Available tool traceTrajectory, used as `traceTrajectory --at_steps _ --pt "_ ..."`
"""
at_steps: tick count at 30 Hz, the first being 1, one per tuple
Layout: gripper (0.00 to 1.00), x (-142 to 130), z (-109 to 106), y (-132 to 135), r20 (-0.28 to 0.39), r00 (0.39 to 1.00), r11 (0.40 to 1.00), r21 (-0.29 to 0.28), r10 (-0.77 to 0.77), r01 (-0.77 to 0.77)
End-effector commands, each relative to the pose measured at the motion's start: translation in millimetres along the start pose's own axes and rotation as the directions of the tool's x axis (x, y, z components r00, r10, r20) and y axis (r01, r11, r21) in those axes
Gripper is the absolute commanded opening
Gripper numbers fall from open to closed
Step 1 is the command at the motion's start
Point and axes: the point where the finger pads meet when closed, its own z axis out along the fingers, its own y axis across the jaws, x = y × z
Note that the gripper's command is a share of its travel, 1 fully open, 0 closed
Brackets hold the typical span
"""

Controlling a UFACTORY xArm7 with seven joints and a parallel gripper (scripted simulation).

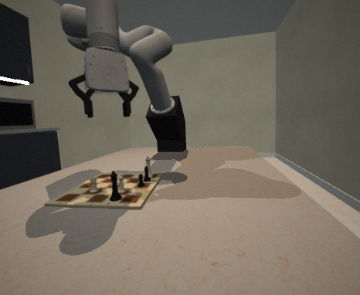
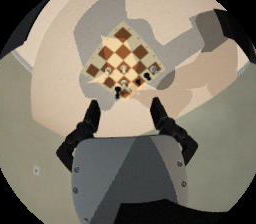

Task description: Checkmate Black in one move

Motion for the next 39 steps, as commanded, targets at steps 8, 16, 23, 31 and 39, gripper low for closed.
traceTrajectory --at_steps 8,16,23,31,39 --pt "1.00 -0.3 -0.6 -0.8 0.001 1.000 1.000 0.002 0.000 0.000" --pt "1.00 -0.3 -0.6 -0.8 0.001 1.000 1.000 0.002 0.000 0.000" --pt "1.00 -0.3 -0.6 -0.8 0.001 1.000 1.000 0.002 0.000 0.000" --pt "1.00 -0.3 -0.6 -0.8 0.001 1.000 1.000 0.002 0.000 0.000" --pt "1.00 -0.3 -0.6 -0.8 0.001 1.000 1.000 0.002 0.000 0.000"
